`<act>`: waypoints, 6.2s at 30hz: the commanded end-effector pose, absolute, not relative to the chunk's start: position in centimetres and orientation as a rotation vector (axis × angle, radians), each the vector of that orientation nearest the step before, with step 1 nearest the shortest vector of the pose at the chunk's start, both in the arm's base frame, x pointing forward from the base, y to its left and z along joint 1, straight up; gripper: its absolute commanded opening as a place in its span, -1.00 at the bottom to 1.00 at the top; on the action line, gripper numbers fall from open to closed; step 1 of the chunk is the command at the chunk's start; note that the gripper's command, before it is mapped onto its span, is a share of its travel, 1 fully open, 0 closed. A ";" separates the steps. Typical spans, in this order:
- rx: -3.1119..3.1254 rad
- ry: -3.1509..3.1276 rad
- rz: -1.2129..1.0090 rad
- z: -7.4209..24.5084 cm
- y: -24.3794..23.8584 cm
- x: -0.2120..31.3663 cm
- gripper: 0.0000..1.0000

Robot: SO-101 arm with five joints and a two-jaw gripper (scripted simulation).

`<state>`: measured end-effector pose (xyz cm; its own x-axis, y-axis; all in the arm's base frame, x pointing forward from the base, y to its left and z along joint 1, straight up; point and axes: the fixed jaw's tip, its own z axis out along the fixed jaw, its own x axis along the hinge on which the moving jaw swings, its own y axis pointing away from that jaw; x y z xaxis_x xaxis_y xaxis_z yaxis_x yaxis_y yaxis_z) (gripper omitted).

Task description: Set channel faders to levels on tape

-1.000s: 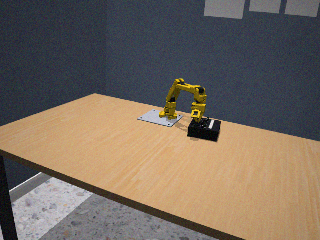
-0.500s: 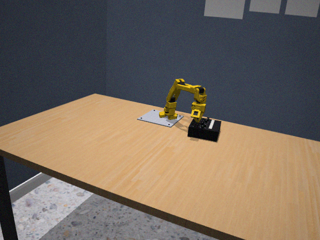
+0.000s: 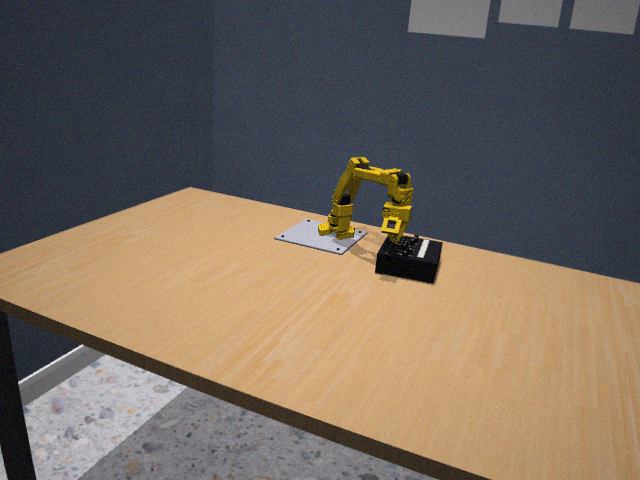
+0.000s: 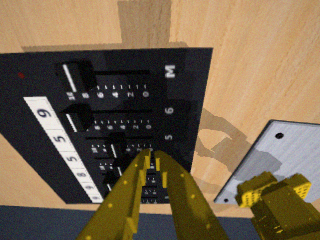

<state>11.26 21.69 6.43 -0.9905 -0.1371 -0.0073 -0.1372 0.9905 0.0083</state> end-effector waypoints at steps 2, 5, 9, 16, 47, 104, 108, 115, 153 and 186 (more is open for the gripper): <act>-0.219 3.114 0.047 7.1 21.7 11.5 -1.00; -0.219 3.110 0.056 7.2 21.8 11.5 -1.00; -0.218 3.100 0.079 7.5 21.9 11.6 -1.00; -0.218 3.093 0.094 7.7 22.0 11.6 -1.00; -0.219 3.038 0.208 9.9 21.9 11.6 -1.00; -0.220 3.069 0.145 10.4 18.2 9.5 -1.00; -0.220 3.071 0.142 10.4 17.8 9.3 -1.00; -0.220 3.072 0.139 10.4 17.6 9.2 -1.00; -0.314 3.057 0.134 10.4 17.2 9.8 -1.00; -0.804 2.930 0.095 10.6 14.6 12.7 -1.00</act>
